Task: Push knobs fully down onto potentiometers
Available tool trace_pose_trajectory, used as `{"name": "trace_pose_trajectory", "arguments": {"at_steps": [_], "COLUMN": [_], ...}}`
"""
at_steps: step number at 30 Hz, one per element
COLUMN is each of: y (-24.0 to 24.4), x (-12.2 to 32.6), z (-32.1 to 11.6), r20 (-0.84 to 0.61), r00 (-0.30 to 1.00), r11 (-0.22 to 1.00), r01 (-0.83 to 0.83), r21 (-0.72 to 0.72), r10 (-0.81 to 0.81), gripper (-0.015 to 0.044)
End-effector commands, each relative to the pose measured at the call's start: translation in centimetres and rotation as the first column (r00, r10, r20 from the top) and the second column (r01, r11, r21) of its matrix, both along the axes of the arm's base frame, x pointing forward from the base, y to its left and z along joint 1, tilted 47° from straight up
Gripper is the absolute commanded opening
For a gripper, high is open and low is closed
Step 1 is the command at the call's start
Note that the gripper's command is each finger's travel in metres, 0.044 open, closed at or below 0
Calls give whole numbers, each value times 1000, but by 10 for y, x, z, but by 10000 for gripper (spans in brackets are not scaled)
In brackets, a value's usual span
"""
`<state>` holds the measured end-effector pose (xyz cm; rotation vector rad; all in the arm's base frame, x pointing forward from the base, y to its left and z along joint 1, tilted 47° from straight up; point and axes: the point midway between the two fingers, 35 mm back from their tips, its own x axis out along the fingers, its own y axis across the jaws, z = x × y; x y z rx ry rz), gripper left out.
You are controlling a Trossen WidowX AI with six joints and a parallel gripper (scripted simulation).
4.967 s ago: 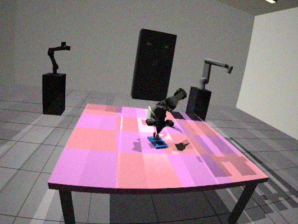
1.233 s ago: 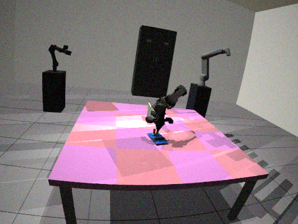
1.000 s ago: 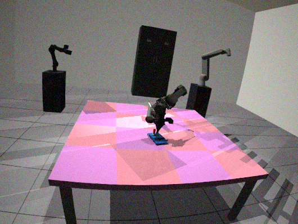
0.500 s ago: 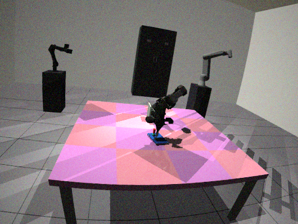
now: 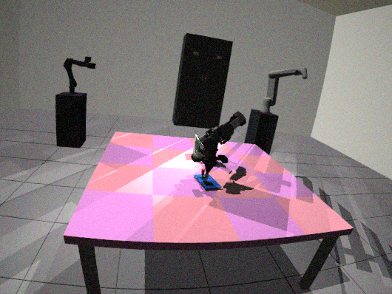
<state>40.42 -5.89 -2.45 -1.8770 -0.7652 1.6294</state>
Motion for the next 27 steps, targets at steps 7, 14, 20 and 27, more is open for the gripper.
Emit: {"name": "trace_pose_trajectory", "arguments": {"at_steps": [7, 14, 20, 27], "y": [18, 18, 19, 20], "x": [4, 4, 4, 4], "z": [-12, -12, -13, -14], "r20": [0, 0, 0, 0], "r00": [1000, 1000, 1000, 1000], "r11": [1000, 1000, 1000, 1000], "r01": [-29, -29, -29, -29], "r21": [8, 8, 8, 8], "r10": [29, 29, 29, 29], "gripper": [0, 0, 0, 0]}}
